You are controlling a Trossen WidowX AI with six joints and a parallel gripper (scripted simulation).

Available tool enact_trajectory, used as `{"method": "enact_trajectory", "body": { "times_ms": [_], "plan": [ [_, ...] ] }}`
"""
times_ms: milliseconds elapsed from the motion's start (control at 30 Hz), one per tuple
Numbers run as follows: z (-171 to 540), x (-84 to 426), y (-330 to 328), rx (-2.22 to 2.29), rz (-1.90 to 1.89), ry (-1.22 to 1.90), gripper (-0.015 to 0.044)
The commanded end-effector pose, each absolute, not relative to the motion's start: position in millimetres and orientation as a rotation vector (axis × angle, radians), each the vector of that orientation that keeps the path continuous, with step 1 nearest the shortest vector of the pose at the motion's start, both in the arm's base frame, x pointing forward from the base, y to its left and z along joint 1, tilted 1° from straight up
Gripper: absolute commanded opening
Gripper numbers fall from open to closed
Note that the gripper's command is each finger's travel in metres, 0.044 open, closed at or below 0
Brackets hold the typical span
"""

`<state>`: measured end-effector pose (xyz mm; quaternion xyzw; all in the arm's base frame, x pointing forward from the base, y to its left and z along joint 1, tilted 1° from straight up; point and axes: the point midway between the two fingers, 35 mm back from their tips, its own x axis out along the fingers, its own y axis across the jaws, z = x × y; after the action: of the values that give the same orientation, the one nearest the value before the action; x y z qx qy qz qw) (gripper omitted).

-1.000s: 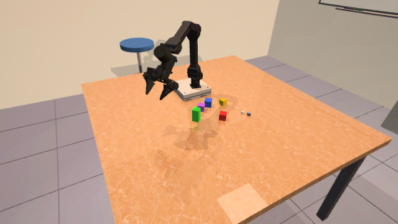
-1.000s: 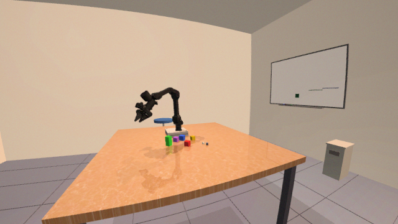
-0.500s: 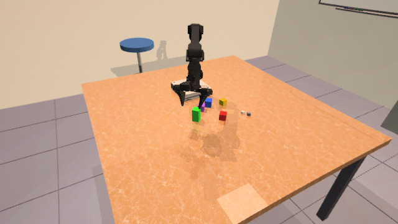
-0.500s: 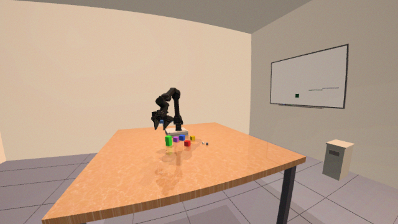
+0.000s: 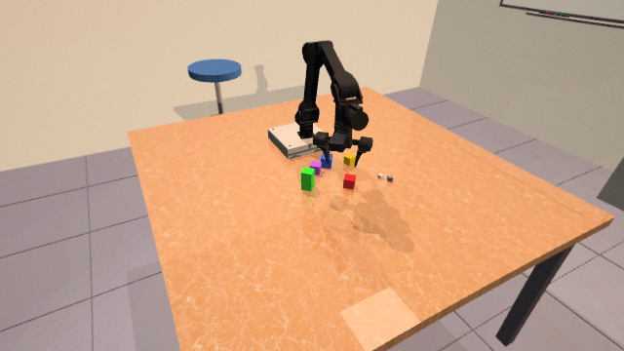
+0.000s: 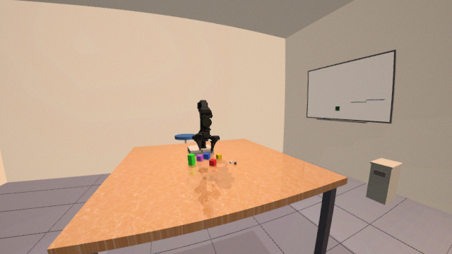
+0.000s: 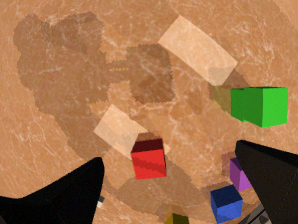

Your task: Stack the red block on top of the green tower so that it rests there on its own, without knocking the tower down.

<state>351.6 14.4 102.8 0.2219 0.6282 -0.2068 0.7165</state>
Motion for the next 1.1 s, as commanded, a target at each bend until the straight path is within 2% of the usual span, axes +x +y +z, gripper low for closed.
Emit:
{"method": "enact_trajectory", "body": {
  "times_ms": [0, 300, 567, 1067],
  "plan": [
    [96.4, 333.6, 51.9, 0.456, -0.439, 1.5, 0.044],
    [91.8, 332.0, 59.4, 0.448, -0.437, 1.517, 0.044],
    [44.1, 332.1, 59.5, 0.448, -0.437, 1.517, 0.044],
    [32.3, 332.8, 61.5, 0.448, -0.437, 1.517, 0.044]
  ]
}}
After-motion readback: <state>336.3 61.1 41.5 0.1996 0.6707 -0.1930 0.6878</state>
